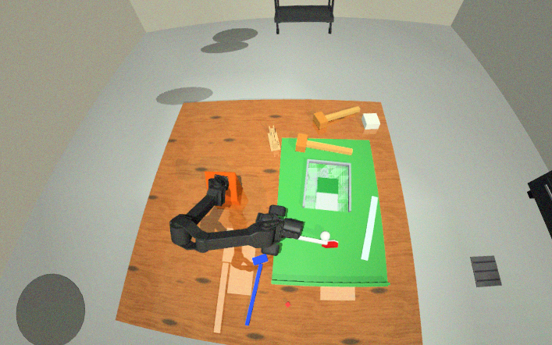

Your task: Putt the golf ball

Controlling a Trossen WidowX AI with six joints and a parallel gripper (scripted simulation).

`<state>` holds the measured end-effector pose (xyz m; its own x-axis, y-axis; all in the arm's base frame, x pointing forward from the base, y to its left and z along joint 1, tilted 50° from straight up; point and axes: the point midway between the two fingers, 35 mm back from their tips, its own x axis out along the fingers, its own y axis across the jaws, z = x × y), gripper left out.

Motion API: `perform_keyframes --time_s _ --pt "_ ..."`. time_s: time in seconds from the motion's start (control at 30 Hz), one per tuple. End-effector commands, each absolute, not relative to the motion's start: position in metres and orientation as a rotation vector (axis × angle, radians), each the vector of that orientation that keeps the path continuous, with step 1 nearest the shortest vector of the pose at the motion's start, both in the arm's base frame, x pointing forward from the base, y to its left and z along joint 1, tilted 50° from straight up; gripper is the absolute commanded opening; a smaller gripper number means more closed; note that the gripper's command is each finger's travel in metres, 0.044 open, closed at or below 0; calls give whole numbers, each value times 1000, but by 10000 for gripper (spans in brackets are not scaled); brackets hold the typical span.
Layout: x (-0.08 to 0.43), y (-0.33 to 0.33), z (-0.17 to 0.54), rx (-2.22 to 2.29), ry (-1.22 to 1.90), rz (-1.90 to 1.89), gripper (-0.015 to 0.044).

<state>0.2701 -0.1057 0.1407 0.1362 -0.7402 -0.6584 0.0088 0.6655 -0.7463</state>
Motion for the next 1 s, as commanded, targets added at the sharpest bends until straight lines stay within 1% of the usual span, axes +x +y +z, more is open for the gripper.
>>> perform_keyframes --time_s 0.0,0.27,0.63,0.97 --pt "262 -72 101 -706 1342 -605 0" --pt "260 -63 99 -708 1340 -605 0" --pt "252 -22 133 -708 1342 -604 0" --pt "253 -27 129 -715 1344 -603 0"
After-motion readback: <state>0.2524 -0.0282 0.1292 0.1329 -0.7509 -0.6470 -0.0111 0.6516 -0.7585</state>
